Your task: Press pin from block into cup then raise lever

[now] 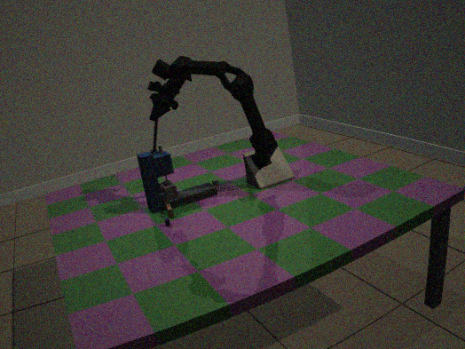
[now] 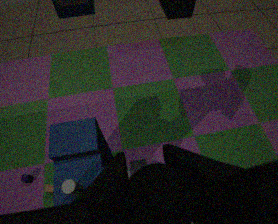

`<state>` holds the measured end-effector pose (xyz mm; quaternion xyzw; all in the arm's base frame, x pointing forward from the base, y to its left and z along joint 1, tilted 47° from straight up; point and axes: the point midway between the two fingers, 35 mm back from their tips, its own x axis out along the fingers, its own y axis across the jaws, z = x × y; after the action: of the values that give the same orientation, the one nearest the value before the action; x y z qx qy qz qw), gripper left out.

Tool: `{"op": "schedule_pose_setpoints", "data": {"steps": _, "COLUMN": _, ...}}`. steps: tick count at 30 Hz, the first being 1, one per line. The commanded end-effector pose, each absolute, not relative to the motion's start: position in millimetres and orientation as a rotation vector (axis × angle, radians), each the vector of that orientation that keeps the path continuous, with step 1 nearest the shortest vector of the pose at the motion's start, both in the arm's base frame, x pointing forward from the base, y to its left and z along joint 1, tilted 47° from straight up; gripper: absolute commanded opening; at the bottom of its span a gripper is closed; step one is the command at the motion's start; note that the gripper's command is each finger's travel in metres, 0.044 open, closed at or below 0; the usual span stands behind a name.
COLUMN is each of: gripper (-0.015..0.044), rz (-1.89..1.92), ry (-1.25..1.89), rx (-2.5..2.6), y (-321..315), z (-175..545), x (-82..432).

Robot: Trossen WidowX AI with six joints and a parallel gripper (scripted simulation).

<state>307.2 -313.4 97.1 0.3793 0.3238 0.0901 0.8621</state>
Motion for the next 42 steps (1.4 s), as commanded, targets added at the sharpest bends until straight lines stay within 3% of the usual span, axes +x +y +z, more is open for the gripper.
{"op": "schedule_pose_setpoints", "data": {"steps": 1, "gripper": 0.0000, "rz": 0.193, "ry": 0.672, "rx": 0.790, "y": -316, "z": 99, "x": 316}}
{"op": "schedule_pose_setpoints", "data": {"steps": 11, "gripper": 0.0000, "rz": 0.189, "ry": 0.678, "rx": 0.796, "y": -316, "z": 99, "x": 315}}
{"op": "schedule_pose_setpoints", "data": {"steps": 28, "gripper": 0.0440, "rz": 0.189, "ry": 0.678, "rx": 0.796, "y": -316, "z": 99, "x": 315}}
{"op": "schedule_pose_setpoints", "data": {"steps": 42, "gripper": 0.0440, "rz": 0.188, "ry": 0.680, "rx": 0.794, "y": -321, "z": 102, "x": 309}}
